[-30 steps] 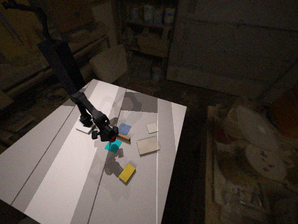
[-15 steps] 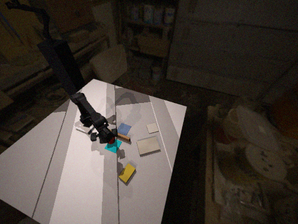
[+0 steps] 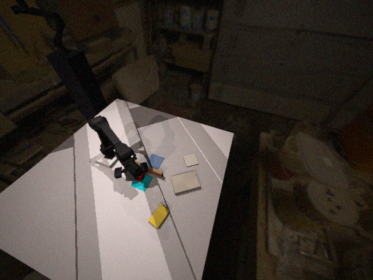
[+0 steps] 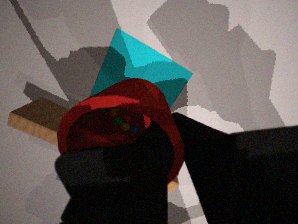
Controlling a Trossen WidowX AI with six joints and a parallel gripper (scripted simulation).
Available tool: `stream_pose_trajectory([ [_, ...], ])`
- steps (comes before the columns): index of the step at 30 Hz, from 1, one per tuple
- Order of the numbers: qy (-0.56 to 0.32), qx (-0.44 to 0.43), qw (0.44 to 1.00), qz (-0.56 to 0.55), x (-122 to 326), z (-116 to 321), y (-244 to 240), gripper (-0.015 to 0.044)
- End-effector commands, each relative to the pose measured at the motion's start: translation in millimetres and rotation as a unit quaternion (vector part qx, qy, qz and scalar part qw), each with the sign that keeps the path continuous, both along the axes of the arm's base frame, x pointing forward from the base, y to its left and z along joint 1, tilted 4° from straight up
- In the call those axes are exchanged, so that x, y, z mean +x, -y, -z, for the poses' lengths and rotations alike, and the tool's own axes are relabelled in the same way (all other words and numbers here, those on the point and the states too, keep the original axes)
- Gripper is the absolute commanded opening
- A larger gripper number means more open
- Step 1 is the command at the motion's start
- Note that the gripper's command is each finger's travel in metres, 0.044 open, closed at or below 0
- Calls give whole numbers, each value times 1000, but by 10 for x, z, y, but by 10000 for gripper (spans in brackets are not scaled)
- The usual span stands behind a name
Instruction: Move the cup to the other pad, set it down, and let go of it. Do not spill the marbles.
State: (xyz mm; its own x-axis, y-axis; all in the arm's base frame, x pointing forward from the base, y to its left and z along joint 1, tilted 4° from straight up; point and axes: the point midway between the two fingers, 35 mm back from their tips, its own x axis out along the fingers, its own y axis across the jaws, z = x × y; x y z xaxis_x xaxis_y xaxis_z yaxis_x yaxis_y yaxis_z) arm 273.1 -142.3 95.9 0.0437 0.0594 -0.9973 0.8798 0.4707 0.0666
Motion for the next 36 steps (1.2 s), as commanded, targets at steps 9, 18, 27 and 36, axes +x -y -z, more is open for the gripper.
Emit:
stream_pose_trajectory([
  [9,0,1,1000,-1,7,167,-8,0],
  [18,0,1,1000,-1,11,291,-13,0],
  [27,0,1,1000,-1,11,415,-21,0],
  [36,0,1,1000,-1,7,518,-29,0],
])
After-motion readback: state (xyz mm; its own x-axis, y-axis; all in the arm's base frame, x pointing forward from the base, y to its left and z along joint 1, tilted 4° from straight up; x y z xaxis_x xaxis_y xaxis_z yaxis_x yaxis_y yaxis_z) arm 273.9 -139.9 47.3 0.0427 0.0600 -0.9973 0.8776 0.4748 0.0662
